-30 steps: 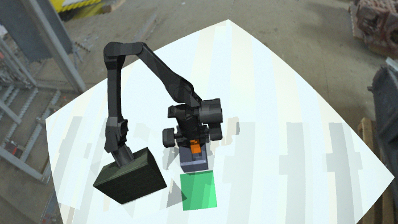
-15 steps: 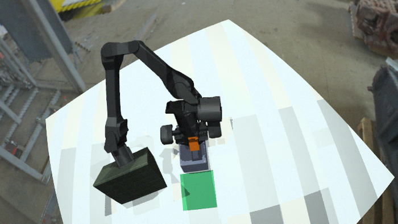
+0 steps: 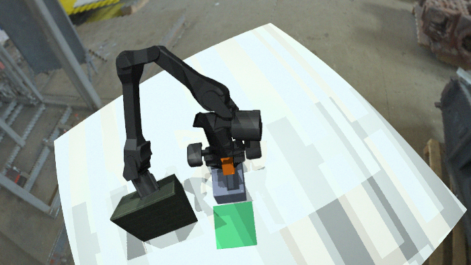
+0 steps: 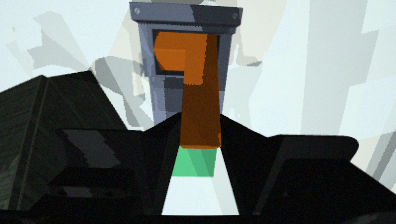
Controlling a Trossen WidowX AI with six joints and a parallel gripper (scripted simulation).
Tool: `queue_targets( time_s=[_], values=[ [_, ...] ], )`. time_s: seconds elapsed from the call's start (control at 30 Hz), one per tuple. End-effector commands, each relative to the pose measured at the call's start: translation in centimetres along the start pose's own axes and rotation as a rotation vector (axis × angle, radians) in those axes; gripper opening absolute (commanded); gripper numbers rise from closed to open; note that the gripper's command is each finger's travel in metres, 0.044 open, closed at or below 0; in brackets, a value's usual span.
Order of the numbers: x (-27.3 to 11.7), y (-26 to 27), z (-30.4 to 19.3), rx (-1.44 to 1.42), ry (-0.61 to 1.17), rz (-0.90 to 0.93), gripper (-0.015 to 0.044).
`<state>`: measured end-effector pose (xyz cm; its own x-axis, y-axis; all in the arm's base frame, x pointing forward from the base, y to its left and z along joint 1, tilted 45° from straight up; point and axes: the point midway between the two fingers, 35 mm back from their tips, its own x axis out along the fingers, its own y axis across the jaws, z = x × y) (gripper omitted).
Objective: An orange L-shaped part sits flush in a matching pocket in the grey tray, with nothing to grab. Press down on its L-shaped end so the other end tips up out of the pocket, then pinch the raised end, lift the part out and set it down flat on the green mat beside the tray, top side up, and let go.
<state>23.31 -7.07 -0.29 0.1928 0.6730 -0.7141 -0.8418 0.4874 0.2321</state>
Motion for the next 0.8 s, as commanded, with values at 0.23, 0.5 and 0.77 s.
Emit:
queue_targets(
  time_s=[0.23, 0.5, 0.77],
  values=[
    [-1.8, -0.2, 0.1, -0.007, -0.003, -0.006, 0.0000],
    [-3.0, -0.1, 0.1, -0.007, -0.003, -0.006, 0.0000],
    [-4.3, -0.1, 0.1, -0.007, -0.003, -0.006, 0.0000]
  ],
)
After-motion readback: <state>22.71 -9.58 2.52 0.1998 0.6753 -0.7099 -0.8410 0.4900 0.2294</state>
